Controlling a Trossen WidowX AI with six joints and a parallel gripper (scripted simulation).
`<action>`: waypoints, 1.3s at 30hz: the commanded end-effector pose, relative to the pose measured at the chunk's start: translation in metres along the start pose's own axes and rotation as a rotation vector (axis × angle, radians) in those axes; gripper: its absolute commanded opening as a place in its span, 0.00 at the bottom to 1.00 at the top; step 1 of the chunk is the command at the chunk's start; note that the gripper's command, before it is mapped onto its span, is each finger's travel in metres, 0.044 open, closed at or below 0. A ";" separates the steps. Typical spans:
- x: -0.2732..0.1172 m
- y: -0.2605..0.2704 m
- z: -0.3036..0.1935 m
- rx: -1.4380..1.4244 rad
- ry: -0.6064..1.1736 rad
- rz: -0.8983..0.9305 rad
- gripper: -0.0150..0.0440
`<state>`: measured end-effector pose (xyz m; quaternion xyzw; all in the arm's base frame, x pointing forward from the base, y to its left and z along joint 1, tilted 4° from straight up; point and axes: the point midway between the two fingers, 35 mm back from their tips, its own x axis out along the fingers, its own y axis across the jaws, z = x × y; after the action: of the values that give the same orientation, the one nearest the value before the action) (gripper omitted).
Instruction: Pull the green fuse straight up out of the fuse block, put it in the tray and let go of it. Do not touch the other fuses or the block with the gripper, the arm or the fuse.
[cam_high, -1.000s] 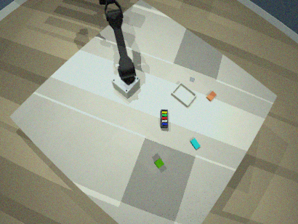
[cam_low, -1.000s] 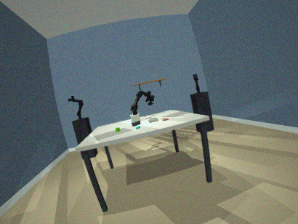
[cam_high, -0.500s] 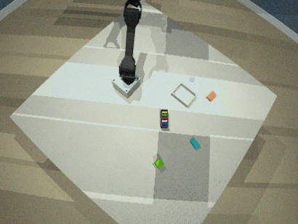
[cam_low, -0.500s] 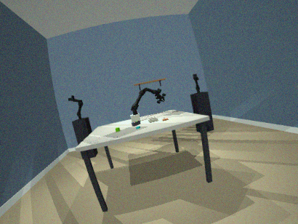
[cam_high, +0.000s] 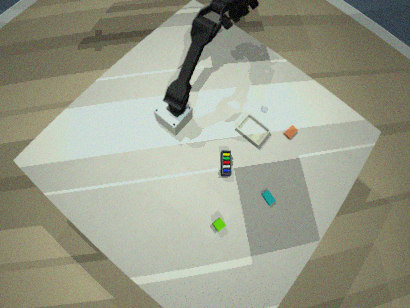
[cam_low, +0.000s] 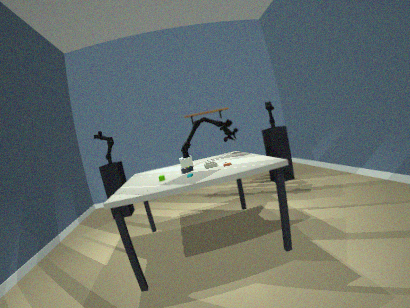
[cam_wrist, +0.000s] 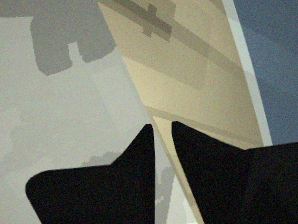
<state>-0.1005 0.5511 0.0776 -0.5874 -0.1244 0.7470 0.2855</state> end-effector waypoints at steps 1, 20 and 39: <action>-0.015 -0.010 -0.070 0.129 0.073 0.004 0.36; -0.136 0.051 -0.366 0.899 0.437 -0.043 0.36; -0.307 0.287 -0.495 1.761 0.786 -0.085 0.36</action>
<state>0.3433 0.1232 0.0440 -0.4097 0.5121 0.3623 0.6622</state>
